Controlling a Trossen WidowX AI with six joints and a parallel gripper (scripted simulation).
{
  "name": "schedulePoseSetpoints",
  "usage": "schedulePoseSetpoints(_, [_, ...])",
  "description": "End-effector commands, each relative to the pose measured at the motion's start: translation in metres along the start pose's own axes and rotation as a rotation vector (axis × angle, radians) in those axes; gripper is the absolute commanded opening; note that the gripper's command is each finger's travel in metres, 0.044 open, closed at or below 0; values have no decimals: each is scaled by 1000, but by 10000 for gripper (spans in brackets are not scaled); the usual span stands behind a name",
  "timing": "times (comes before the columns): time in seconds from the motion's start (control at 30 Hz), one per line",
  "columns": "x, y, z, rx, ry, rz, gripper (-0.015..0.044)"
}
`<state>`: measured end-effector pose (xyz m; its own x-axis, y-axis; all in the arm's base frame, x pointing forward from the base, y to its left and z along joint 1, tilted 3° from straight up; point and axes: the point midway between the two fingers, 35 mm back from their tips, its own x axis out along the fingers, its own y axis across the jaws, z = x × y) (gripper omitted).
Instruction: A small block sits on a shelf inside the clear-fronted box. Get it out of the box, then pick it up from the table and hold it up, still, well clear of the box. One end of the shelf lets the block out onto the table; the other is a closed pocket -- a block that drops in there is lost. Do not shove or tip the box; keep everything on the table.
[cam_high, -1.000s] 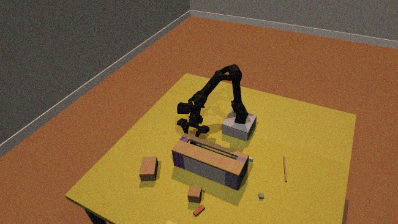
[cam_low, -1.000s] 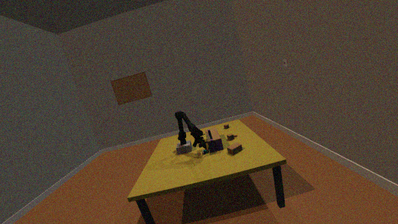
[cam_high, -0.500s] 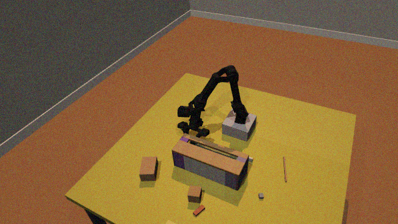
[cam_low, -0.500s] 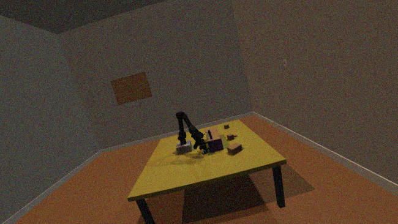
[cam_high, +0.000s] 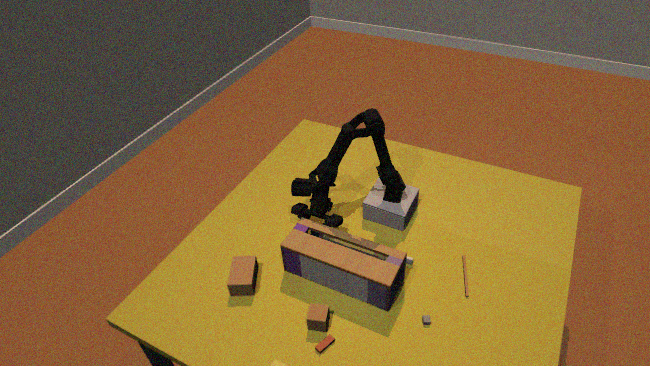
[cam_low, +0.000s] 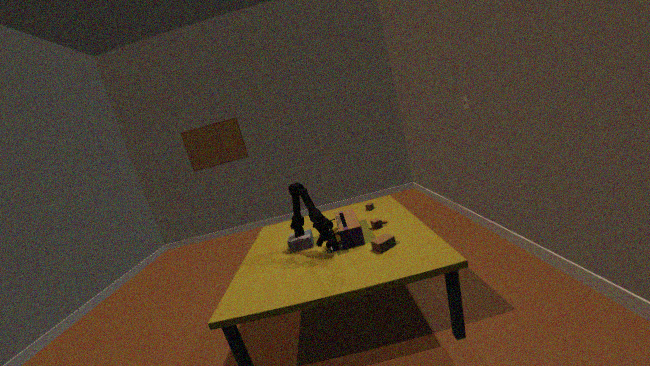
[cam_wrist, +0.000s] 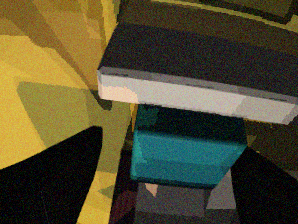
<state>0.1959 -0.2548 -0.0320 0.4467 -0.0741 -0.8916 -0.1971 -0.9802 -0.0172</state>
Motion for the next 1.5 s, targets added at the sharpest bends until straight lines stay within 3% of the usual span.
schedulePoseSetpoints(0.0, [3,-2,4,8,-6,-1,233])
schedulePoseSetpoints(0.2, [3,-2,4,8,-6,-1,75])
schedulePoseSetpoints(0.3, [3,-2,4,8,-6,-1,55])
schedulePoseSetpoints(0.37, [0,-1,2,7,-6,-1,3])
schedulePoseSetpoints(0.7, [-51,0,-22,1,-2,-2,0])
schedulePoseSetpoints(1.47, [-106,-35,-44,227,-6,136,0])
